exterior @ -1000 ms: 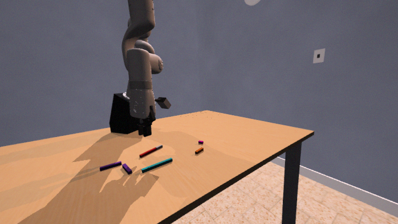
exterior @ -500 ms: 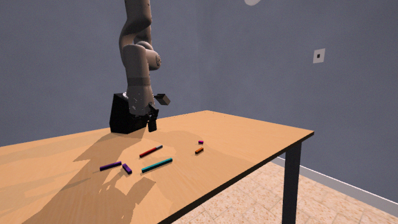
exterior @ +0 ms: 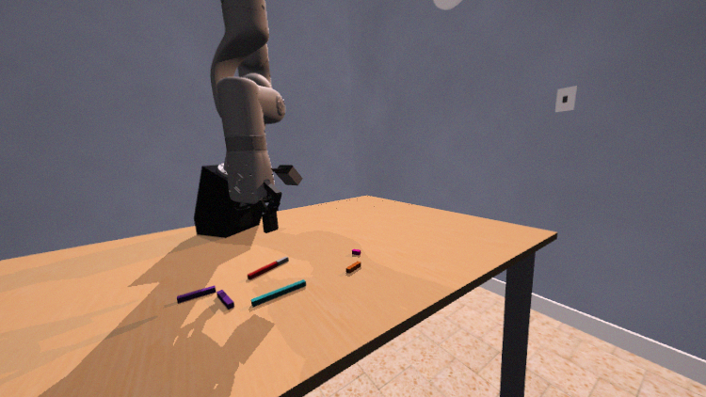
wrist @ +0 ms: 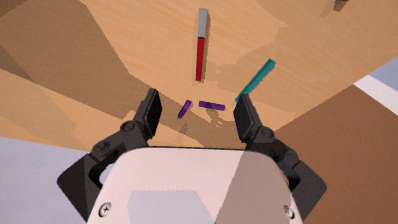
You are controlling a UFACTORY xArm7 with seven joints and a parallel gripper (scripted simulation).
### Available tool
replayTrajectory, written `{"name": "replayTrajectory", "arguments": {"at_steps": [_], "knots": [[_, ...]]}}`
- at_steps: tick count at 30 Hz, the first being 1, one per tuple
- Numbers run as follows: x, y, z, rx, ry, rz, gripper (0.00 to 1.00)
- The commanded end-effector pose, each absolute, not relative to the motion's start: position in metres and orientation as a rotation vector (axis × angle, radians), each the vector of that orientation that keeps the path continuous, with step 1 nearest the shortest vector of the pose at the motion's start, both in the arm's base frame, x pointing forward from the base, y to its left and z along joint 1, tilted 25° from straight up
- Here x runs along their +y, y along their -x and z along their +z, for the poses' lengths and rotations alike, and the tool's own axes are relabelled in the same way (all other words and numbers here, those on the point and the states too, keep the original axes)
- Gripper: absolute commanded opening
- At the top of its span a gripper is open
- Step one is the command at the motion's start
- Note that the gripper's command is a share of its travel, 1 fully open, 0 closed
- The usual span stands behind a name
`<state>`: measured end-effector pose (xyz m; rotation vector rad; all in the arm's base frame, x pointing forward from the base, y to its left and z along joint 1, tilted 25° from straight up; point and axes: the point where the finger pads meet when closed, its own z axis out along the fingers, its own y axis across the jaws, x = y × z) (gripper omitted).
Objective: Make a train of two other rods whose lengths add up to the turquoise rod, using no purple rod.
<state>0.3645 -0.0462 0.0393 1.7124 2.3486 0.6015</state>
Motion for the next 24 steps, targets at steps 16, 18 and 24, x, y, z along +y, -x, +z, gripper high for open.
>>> {"name": "replayTrajectory", "arguments": {"at_steps": [16,18,24], "knots": [[-0.053,-0.354,0.067,2.347,-1.712,0.602,1.0],[-0.055,-0.351,0.074,2.347,-1.712,0.602,1.0],[-0.059,-0.345,0.09,2.347,-1.712,0.602,1.0]]}}
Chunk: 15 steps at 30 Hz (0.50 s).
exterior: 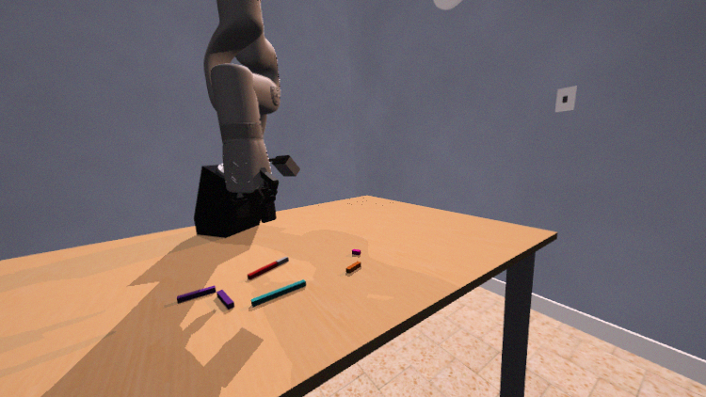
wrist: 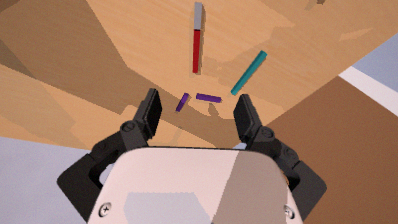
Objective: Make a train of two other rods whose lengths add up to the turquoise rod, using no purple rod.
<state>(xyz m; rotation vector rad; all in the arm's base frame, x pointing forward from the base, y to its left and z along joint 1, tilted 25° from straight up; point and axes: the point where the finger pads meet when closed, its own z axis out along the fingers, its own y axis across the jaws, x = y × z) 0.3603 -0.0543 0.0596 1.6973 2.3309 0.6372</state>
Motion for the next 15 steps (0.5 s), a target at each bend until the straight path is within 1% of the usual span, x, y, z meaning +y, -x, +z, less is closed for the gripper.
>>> {"name": "replayTrajectory", "arguments": {"at_steps": [1,9,15], "knots": [[-0.06,-0.343,0.094,2.347,-1.712,0.602,1.0],[-0.065,-0.334,0.115,2.347,-1.712,0.602,1.0],[-0.066,-0.333,0.118,2.347,-1.712,0.602,1.0]]}}
